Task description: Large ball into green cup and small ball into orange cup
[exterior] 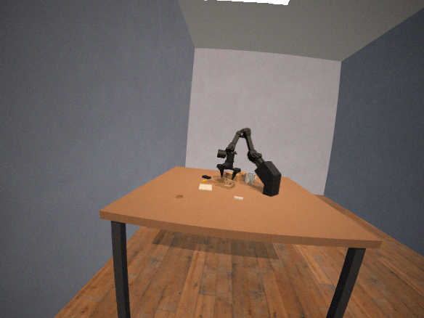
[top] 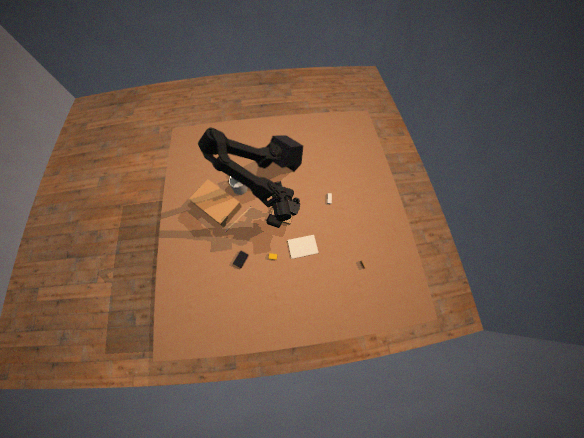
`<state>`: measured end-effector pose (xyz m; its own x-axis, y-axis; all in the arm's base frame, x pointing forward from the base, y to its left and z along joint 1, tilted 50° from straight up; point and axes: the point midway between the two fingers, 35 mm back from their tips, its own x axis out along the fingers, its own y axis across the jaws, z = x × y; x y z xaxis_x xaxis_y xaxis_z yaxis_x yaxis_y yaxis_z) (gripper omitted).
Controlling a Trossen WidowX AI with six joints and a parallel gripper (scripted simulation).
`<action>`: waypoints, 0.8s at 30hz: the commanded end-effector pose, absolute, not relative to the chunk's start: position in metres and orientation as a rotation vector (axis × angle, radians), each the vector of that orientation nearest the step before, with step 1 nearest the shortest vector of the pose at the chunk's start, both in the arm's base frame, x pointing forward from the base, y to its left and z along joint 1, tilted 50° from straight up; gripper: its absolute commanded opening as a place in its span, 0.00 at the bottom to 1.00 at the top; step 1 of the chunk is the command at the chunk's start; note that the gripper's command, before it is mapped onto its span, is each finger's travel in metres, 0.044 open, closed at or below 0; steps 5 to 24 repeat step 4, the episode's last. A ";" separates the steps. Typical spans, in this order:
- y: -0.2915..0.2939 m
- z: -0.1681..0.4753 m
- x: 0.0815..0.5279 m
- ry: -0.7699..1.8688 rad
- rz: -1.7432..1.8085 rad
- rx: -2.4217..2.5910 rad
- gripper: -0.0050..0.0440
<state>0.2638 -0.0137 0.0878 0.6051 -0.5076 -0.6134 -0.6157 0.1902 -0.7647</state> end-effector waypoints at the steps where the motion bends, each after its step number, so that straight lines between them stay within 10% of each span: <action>1: 0.001 0.111 0.252 0.969 0.074 -1.431 1.00; 24: 0.000 0.112 0.238 1.013 0.099 -1.460 1.00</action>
